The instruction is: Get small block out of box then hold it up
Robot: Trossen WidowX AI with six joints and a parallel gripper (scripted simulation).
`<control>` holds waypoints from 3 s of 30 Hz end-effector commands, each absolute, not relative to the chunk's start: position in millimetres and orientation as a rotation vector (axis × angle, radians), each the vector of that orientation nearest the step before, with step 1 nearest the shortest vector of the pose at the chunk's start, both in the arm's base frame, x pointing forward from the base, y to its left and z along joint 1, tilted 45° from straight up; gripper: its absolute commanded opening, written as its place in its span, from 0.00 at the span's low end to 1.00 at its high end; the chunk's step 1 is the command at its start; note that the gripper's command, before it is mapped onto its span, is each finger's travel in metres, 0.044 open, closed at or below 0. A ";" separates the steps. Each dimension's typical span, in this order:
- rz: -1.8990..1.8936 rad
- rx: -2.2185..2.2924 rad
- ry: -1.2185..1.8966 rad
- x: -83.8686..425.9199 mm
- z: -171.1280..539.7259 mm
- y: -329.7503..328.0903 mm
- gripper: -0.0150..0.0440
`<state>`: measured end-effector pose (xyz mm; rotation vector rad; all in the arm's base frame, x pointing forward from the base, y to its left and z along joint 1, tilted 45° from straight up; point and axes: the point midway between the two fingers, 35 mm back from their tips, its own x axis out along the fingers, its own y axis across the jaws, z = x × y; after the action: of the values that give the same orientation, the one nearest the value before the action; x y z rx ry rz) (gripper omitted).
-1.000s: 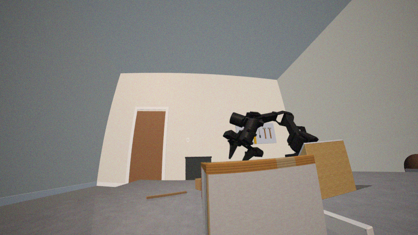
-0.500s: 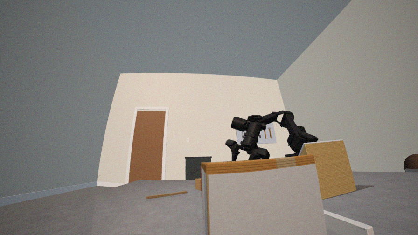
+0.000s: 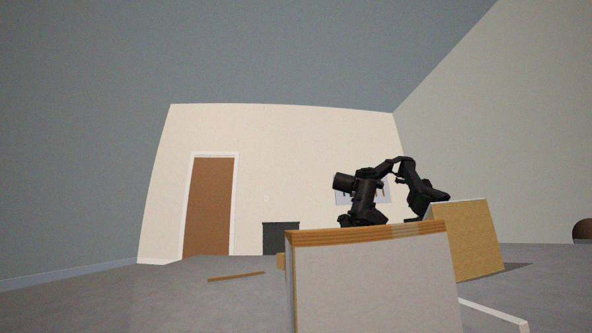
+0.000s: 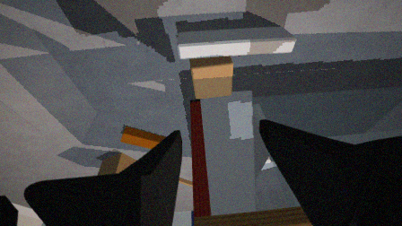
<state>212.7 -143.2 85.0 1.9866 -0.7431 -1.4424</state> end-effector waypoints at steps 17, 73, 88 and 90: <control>-1.446 2.022 -0.791 211.2 69.0 -157.9 0.74; -1.439 2.023 -0.800 212.4 86.6 -144.1 0.25; -1.480 1.593 -0.358 212.9 89.1 -136.5 0.25; -1.479 1.528 -0.296 213.0 89.6 -135.4 0.25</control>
<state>210.8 -136.9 86.5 1.6147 -0.3760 -1.4871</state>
